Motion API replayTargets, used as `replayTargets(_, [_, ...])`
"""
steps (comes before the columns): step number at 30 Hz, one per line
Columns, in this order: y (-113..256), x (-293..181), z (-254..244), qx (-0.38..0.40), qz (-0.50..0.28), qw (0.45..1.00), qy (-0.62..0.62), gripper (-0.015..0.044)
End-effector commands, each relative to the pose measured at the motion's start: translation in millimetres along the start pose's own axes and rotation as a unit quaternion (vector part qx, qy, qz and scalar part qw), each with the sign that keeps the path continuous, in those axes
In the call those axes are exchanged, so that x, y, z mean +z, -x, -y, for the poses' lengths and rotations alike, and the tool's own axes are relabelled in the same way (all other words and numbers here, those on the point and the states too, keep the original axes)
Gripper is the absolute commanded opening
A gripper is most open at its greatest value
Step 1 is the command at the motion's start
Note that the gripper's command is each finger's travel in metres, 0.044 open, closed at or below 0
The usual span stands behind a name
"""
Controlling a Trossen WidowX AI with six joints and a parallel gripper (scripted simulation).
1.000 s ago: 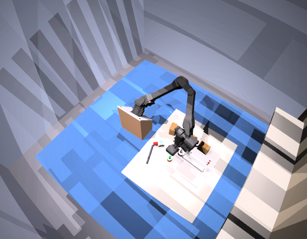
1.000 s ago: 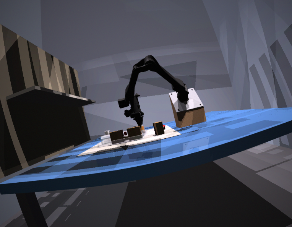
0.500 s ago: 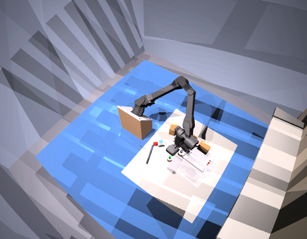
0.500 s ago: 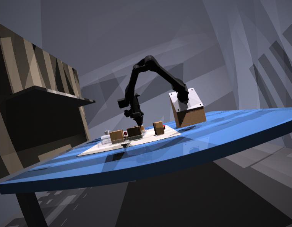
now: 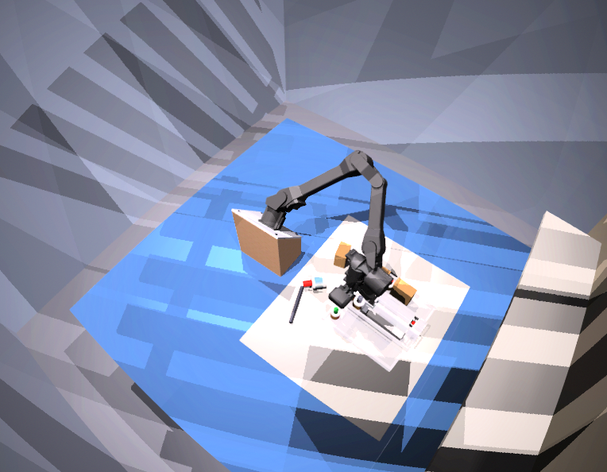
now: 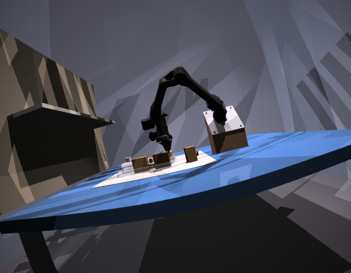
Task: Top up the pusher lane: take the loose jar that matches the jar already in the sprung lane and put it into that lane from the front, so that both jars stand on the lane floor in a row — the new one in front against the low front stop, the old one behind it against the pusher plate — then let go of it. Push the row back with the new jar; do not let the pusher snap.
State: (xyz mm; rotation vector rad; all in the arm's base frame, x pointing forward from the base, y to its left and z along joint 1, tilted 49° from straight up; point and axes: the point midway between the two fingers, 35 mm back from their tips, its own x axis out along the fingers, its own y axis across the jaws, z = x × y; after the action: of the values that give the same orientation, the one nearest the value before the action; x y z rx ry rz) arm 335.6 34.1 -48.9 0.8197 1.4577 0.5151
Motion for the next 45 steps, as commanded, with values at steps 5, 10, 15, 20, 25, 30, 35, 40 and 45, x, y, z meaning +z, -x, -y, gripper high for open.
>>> replayTargets(5, [4.6, 10.4, -0.6, 0.0, 0.013, 1.0, 0.01, 0.0])
replayTargets(10, [4.7, 11.1, -0.6, 0.0, 0.013, 1.0, 0.01, 0.0])
replayTargets(15, [4.7, 11.8, -0.6, 0.0, 0.013, 1.0, 0.01, 0.0])
replayTargets(20, [4.7, 12.4, -0.7, 0.0, 0.013, 1.0, 0.01, 0.0])
replayTargets(25, [4.7, 13.0, -0.7, 0.0, 0.013, 1.0, 0.01, 0.0])
replayTargets(30, [3.5, 13.0, -0.7, 0.0, 0.013, 1.0, 0.01, 0.0])
replayTargets(35, [1.7, 13.1, -0.6, 0.0, 0.013, 1.0, 0.01, 0.0])
replayTargets(40, [0.0, 13.2, -0.6, 0.0, 0.013, 1.0, 0.01, 0.0])
replayTargets(45, [-1.8, 13.2, -0.6, 0.0, 0.013, 1.0, 0.01, 0.0])
